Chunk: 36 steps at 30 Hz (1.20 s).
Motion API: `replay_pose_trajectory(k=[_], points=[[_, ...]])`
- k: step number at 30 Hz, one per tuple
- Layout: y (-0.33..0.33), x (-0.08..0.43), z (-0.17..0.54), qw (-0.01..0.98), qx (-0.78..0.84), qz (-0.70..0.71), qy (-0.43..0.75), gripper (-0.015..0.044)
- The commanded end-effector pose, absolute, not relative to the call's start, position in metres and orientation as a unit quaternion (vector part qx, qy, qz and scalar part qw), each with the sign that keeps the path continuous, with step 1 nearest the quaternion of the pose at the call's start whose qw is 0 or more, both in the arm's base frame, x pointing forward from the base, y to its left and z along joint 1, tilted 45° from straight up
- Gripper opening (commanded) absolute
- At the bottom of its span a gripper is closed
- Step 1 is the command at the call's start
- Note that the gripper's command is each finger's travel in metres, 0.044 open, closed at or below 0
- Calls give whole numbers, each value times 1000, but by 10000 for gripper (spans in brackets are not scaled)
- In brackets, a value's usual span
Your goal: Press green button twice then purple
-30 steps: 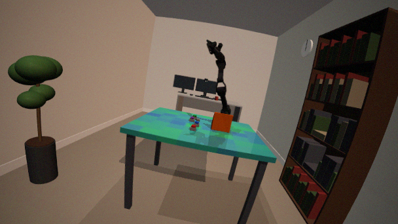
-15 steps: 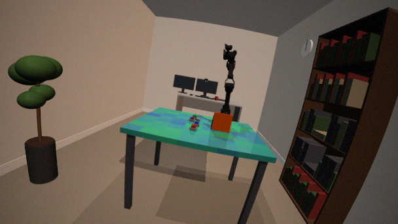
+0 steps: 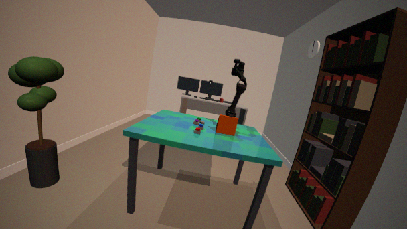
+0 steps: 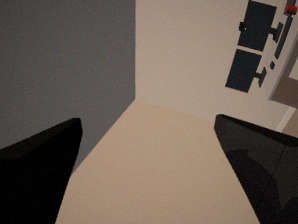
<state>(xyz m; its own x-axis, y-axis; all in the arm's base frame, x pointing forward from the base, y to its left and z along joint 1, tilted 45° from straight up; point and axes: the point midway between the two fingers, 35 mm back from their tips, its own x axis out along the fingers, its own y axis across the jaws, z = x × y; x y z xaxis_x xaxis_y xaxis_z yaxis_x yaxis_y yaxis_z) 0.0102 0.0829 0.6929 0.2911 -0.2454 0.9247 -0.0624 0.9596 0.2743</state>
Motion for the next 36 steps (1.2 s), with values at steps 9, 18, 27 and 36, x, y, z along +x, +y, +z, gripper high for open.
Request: replay_pose_trajectory(k=[9, 18, 27, 36], points=[[-108, 68, 643, 792, 289, -248, -478, 400], [-191, 156, 551, 818, 337, -373, -279, 400], [-209, 244, 429, 848, 286, -447, 2, 400], [-165, 298, 296, 835, 91, -425, 337, 400]])
